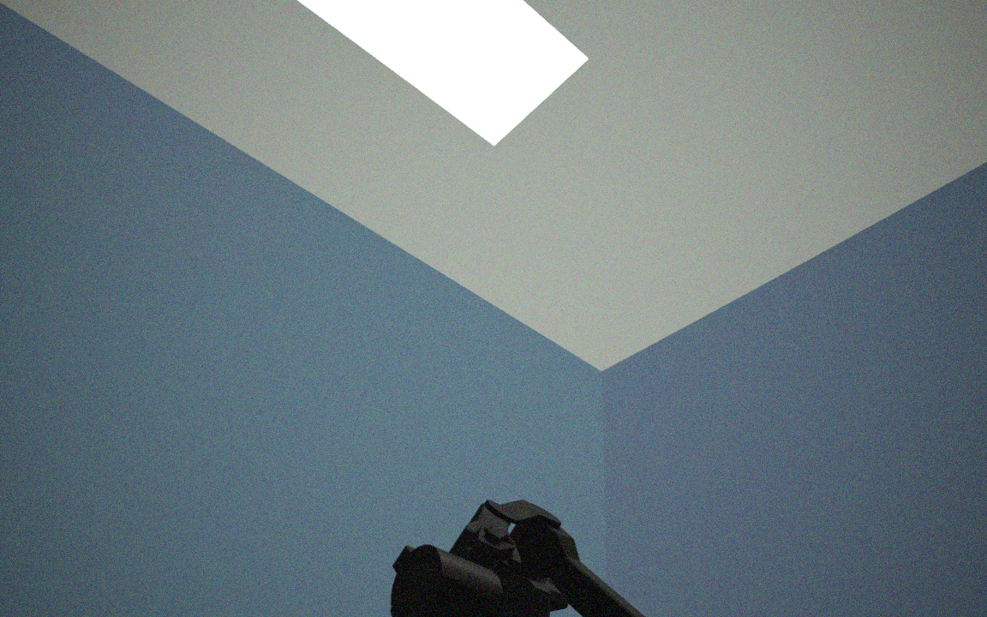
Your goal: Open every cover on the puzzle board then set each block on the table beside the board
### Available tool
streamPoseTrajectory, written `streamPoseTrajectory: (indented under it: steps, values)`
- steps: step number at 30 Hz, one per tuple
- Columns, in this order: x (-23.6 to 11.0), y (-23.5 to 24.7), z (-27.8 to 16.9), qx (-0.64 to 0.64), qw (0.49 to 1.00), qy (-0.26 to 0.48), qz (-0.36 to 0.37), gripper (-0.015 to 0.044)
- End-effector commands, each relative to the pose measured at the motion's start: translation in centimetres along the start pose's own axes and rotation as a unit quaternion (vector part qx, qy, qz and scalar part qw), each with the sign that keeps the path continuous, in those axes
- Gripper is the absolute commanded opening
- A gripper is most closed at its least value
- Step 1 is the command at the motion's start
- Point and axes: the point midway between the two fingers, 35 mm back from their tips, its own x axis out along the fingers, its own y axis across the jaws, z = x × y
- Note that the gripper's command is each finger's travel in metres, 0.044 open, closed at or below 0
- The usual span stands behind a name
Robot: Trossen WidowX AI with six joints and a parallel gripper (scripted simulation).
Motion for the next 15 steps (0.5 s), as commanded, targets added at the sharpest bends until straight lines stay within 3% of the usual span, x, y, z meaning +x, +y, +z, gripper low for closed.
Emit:
streamPoseTrajectory:
  steps: [1, 15]
  values:
    - [-0.5, -0.1, 0.2, -0.002, 1.000, -0.001, -0.001, 0.0000]
    - [-2.2, -0.1, 0.3, -0.002, 1.000, -0.001, 0.000, 0.0000]
